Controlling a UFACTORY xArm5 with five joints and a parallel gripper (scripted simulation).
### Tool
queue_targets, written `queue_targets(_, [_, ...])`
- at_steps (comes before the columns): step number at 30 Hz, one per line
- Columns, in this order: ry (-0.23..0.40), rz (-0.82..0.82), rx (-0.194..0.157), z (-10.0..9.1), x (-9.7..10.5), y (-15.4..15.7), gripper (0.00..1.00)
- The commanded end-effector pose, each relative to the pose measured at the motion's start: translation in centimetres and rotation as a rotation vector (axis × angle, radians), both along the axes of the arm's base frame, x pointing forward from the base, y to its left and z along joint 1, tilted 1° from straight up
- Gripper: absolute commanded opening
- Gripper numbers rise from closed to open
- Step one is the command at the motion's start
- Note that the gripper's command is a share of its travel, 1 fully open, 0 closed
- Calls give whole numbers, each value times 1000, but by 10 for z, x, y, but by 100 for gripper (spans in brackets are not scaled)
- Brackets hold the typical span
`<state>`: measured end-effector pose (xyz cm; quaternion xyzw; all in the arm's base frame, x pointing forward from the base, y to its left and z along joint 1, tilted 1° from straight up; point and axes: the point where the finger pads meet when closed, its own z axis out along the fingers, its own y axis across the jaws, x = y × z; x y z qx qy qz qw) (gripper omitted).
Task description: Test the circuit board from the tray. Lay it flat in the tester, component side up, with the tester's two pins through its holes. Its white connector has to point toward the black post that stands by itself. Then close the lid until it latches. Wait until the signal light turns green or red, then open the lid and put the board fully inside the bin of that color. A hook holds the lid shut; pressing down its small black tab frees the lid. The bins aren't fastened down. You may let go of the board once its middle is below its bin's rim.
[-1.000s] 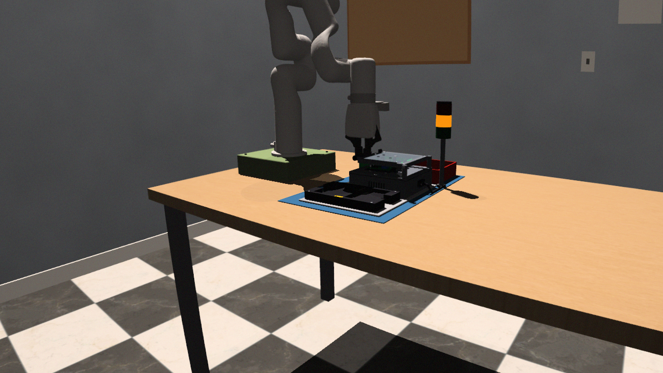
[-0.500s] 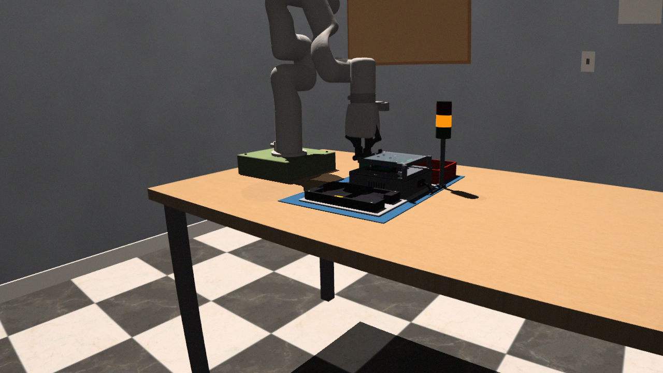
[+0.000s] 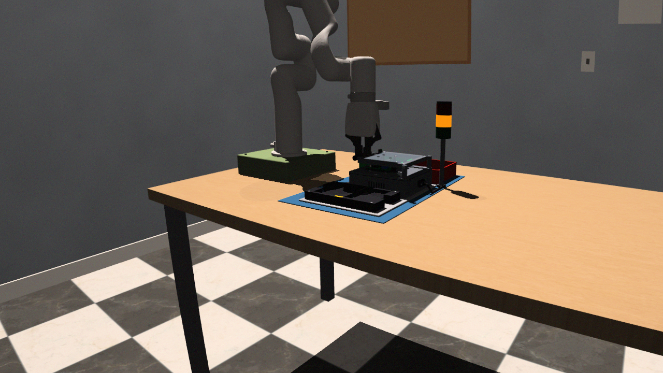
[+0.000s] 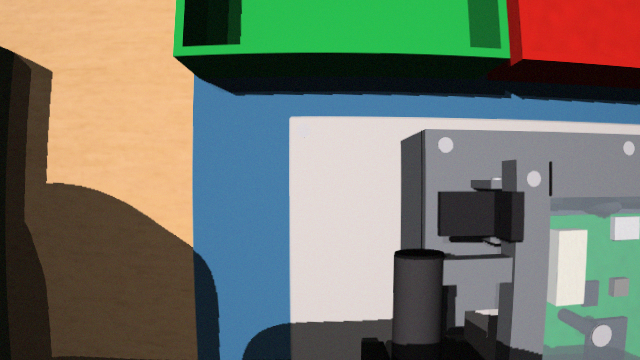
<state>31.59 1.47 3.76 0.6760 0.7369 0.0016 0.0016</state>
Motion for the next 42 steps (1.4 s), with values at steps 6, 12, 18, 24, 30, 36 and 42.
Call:
queue_targets(6, [-3,0,0,31,1,0,24])
queue_targets(12, [-3,0,0,61,1,0,24])
queue_targets(18, [-3,0,0,79,1,-1,24])
queue_targets(24, [-3,0,0,95,1,-1,24])
queue_targets(30, [-3,0,0,97,1,-1,24])
queue_targets(36, [-3,0,0,97,1,-1,100])
queue_targets(42, [-3,0,0,97,1,-1,100])
